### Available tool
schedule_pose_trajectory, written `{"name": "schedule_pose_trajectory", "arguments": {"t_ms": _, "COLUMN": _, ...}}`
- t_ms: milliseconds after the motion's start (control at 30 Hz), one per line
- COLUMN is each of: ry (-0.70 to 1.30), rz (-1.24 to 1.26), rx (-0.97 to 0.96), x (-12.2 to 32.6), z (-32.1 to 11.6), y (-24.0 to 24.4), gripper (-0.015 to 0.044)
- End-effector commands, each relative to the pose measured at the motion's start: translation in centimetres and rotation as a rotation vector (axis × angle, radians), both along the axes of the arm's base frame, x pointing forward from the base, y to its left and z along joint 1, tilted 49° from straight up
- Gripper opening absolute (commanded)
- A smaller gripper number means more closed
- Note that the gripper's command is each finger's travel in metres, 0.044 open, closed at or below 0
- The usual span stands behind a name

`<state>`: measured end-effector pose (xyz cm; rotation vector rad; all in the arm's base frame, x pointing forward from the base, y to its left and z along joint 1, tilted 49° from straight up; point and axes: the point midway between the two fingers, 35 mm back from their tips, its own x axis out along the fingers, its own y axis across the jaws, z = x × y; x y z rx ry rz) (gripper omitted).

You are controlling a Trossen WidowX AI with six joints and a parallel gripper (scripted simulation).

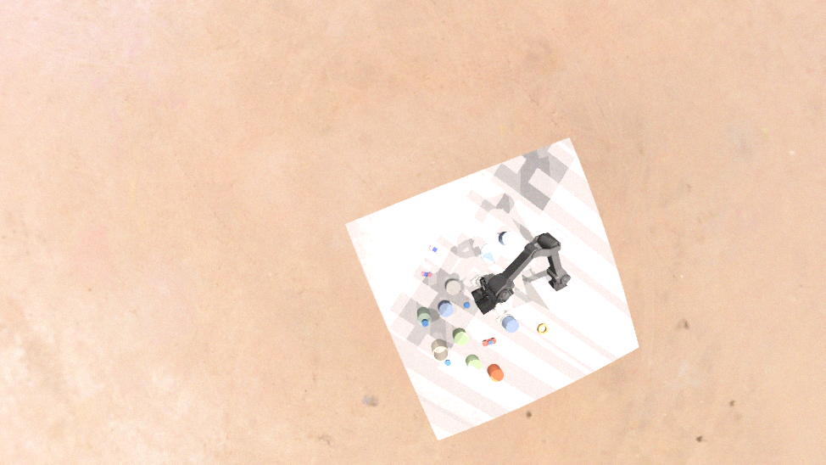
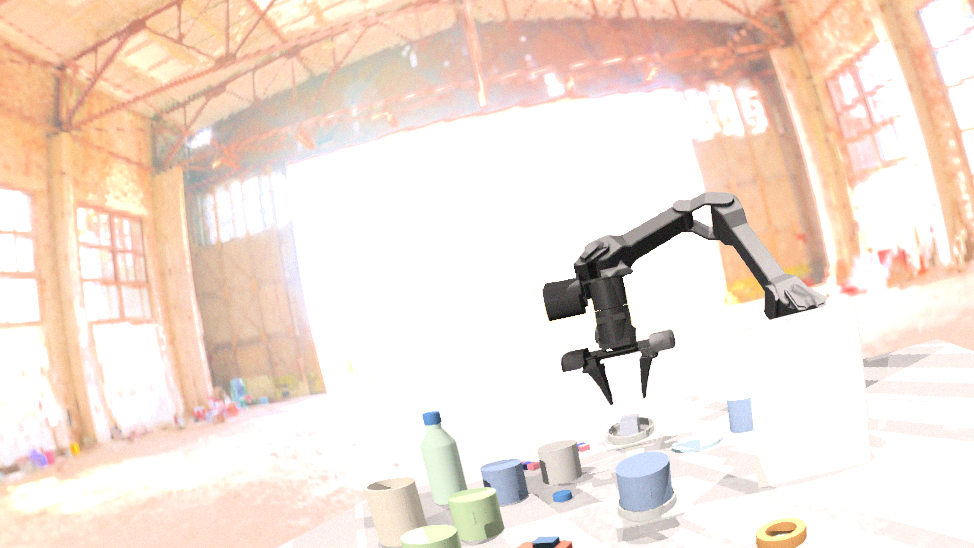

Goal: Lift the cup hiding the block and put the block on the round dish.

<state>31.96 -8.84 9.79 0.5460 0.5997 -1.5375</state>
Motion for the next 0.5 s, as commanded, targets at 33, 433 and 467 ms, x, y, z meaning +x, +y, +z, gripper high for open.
{"name": "schedule_pose_trajectory", "arguments": {"t_ms": 33, "ry": -0.017, "rz": -0.006, "rx": -0.007, "x": 0.3, "z": 0.0, "y": -0.4, "gripper": 0.0260}}
{"name": "schedule_pose_trajectory", "arguments": {"t_ms": 433, "ry": -0.018, "rz": -0.006, "rx": -0.007, "x": 0.3, "z": -1.3, "y": -2.0, "gripper": 0.0260}}
{"name": "schedule_pose_trajectory", "arguments": {"t_ms": 467, "ry": -0.018, "rz": -0.006, "rx": -0.007, "x": 0.3, "z": -1.4, "y": -2.1, "gripper": 0.0260}}
